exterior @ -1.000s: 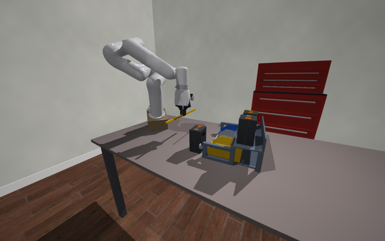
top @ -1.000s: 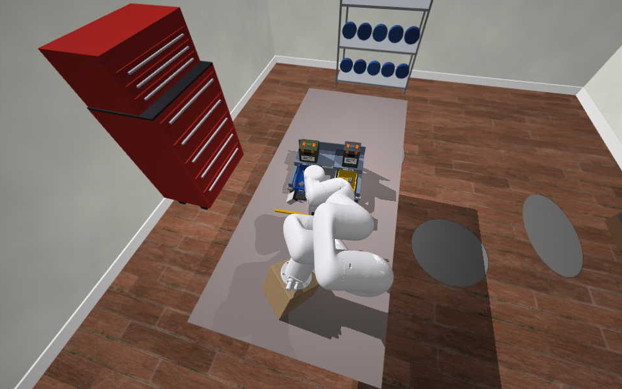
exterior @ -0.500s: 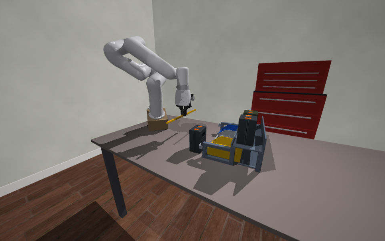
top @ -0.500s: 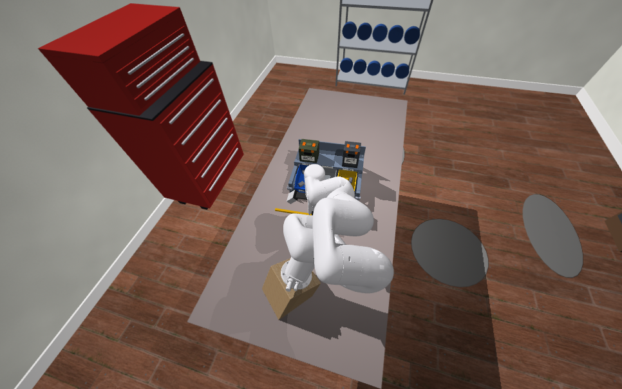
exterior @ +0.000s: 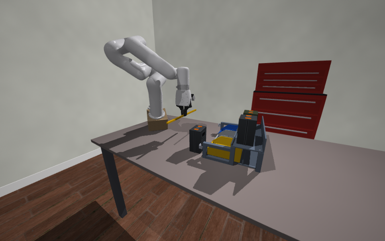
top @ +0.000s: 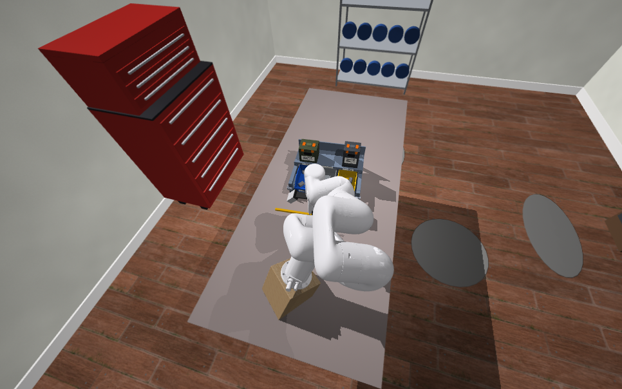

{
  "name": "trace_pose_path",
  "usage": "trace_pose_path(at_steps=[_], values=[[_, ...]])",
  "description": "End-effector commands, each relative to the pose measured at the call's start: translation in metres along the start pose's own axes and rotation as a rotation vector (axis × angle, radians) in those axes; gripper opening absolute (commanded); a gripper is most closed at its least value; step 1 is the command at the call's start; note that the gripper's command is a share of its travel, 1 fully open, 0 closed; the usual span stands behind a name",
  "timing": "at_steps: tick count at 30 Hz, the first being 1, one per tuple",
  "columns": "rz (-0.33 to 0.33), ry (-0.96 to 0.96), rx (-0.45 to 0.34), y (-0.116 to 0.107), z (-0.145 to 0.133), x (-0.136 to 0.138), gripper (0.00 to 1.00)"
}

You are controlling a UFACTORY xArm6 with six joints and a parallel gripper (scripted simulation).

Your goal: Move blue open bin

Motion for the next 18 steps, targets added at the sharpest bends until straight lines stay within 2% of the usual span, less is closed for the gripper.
trace_pose_path(at_steps=[1, 8, 13, 18], values=[[-0.002, 0.001, 0.001, -0.001, 0.0, 0.001, 0.0], [-0.002, 0.001, 0.001, -0.001, 0.0, 0.001, 0.0], [-0.003, 0.001, 0.001, 0.019, 0.0, 0.002, 0.0], [-0.003, 0.001, 0.001, 0.019, 0.0, 0.002, 0.0]])
Point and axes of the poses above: the point where the finger pads meet when closed, its own y axis out along the fingers, its own x axis across the jaws, z = x × y, the point moved 10 cm from there along -y, back along the fingers, and after that the axes turned 12 degrees about y, right-handed, at the moved point
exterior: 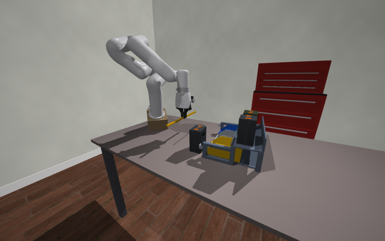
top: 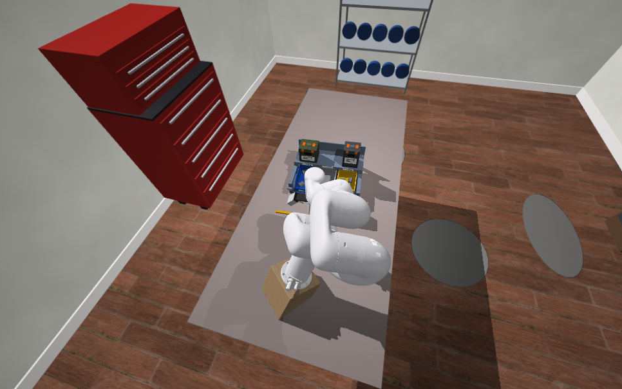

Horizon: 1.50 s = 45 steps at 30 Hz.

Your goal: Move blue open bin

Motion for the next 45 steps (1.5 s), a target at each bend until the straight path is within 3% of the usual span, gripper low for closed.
trace_pose_path(at_steps=[1, 7, 12, 24, 29, 41, 45], values=[[-0.004, 0.001, 0.002, 0.003, 0.001, 0.003, 0.0], [-0.004, 0.001, 0.002, 0.003, 0.001, 0.003, 0.0], [-0.004, 0.001, 0.001, 0.023, 0.001, 0.003, 0.0], [-0.004, 0.001, 0.001, 0.023, 0.001, 0.003, 0.0], [-0.004, 0.001, 0.001, 0.042, 0.001, 0.003, 0.0], [-0.004, 0.001, 0.001, 0.042, 0.001, 0.003, 0.0], [-0.004, 0.001, 0.001, 0.056, 0.001, 0.003, 0.0]])
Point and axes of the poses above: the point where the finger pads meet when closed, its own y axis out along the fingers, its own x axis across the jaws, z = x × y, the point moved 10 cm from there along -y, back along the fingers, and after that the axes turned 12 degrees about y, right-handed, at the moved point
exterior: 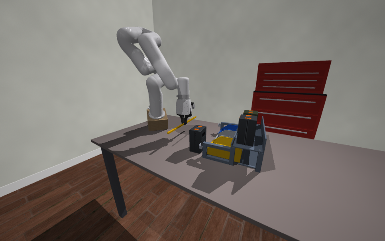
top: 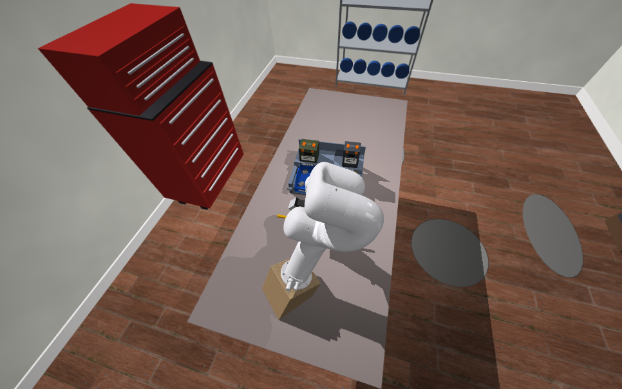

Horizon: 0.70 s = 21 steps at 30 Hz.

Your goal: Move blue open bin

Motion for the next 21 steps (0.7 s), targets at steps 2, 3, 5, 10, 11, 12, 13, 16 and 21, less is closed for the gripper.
trace_pose_path(at_steps=[2, 3, 5, 10, 11, 12, 13, 16, 21], values=[[-0.001, 0.0, -0.001, 0.017, 0.0, 0.001, 0.0], [-0.001, 0.0, -0.001, 0.017, 0.0, 0.001, 0.0], [-0.001, 0.0, -0.001, 0.017, 0.0, 0.001, 0.0], [-0.001, 0.0, -0.001, 0.017, 0.0, 0.001, 0.0], [-0.001, 0.0, -0.001, 0.017, 0.0, 0.001, 0.0], [-0.001, 0.0, -0.001, 0.017, 0.0, 0.001, 0.0], [-0.001, 0.0, -0.001, 0.017, 0.0, 0.001, 0.0], [0.0, 0.0, 0.0, 0.027, 0.0, 0.001, 0.0], [-0.001, 0.0, -0.002, 0.035, 0.0, 0.001, 0.0]])
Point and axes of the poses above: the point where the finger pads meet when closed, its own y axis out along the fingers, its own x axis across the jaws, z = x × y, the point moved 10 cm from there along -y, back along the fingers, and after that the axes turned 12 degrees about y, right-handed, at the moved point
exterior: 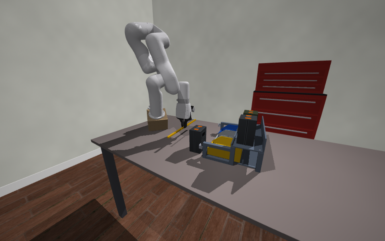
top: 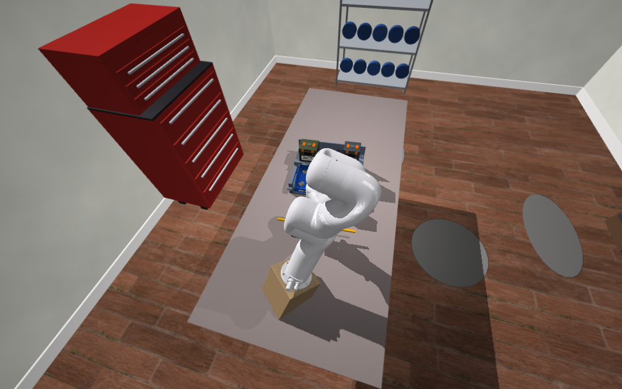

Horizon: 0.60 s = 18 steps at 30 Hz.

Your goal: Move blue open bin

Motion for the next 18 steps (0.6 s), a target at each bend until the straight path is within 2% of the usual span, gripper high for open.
trace_pose_path(at_steps=[1, 9, 14, 18], values=[[-0.012, 0.002, -0.005, 0.01, 0.001, 0.002, 0.0], [-0.012, 0.002, -0.005, 0.01, 0.001, 0.002, 0.0], [-0.012, 0.001, -0.005, 0.028, 0.001, 0.003, 0.0], [-0.012, 0.001, -0.005, 0.028, 0.001, 0.003, 0.0]])
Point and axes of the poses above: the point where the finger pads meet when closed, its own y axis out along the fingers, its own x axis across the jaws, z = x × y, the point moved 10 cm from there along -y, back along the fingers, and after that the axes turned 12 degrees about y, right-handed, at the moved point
